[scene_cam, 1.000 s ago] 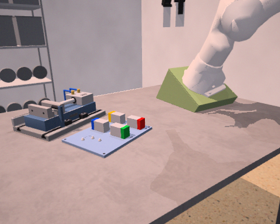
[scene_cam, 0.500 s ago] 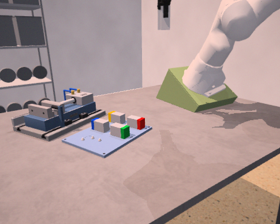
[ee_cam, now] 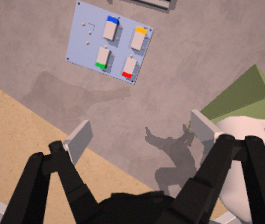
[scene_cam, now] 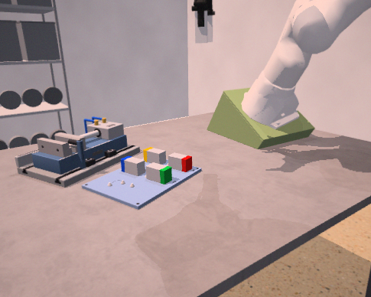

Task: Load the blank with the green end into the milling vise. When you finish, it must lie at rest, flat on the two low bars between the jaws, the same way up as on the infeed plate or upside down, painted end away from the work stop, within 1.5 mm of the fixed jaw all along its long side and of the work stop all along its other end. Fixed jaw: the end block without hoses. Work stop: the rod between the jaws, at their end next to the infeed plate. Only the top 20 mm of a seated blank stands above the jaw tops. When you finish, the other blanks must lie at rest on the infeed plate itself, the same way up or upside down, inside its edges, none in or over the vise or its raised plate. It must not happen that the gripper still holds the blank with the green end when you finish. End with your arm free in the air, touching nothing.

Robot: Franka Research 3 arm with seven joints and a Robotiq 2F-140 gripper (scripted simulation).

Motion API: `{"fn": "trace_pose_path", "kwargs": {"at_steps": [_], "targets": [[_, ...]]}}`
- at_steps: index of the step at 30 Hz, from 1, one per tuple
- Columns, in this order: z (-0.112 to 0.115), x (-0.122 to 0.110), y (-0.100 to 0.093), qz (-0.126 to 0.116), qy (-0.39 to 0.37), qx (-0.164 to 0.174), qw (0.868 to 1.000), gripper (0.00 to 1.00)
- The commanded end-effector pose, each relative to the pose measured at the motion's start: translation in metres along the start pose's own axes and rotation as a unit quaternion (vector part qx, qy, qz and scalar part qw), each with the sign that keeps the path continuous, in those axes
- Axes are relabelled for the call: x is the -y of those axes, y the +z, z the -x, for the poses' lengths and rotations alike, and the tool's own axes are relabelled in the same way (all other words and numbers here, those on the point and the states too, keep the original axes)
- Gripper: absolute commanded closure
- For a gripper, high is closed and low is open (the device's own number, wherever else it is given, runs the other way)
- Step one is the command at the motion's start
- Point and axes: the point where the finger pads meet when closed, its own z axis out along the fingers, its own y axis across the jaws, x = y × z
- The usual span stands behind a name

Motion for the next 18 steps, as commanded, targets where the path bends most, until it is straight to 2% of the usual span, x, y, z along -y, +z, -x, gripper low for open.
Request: {"fn": "trace_pose_path", "kwargs": {"at_steps": [1,10,11,15,18], "targets": [[-0.012,0.005,0.0,-0.002,0.068,-0.007,0.998,0.0],[-0.012,0.005,0.0,-0.002,0.068,-0.007,0.998,0.0],[-0.017,0.006,0.002,-0.001,0.067,-0.005,0.998,0.0],[-0.043,0.017,0.007,-0.004,0.158,-0.006,0.987,0.0],[-0.043,0.017,0.007,-0.004,0.158,-0.006,0.987,0.0]]}}
